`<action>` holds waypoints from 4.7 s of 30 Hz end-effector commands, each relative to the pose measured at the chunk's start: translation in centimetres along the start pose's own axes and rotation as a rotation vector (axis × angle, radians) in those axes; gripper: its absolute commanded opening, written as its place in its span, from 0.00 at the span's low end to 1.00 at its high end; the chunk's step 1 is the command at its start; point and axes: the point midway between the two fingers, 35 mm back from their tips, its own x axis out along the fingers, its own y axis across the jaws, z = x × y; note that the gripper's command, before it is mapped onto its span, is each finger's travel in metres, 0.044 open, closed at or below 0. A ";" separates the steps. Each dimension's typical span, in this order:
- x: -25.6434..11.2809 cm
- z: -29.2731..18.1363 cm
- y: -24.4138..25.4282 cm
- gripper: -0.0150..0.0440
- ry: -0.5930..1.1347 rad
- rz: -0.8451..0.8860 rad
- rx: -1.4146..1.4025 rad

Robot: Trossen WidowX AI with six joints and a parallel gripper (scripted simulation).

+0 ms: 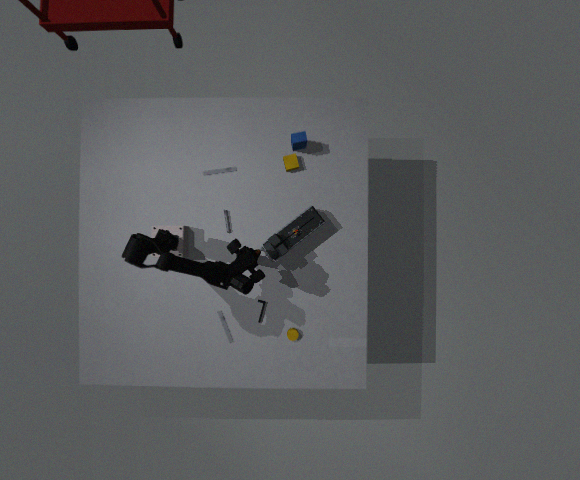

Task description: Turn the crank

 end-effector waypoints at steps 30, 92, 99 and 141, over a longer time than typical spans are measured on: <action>-0.1 0.1 0.0 0.97 0.000 0.001 0.000; 3.9 13.7 -0.9 1.00 0.032 -0.451 0.339; 3.9 13.7 -0.9 1.00 0.032 -0.451 0.339; -7.2 9.4 -0.4 1.00 0.041 -0.067 0.038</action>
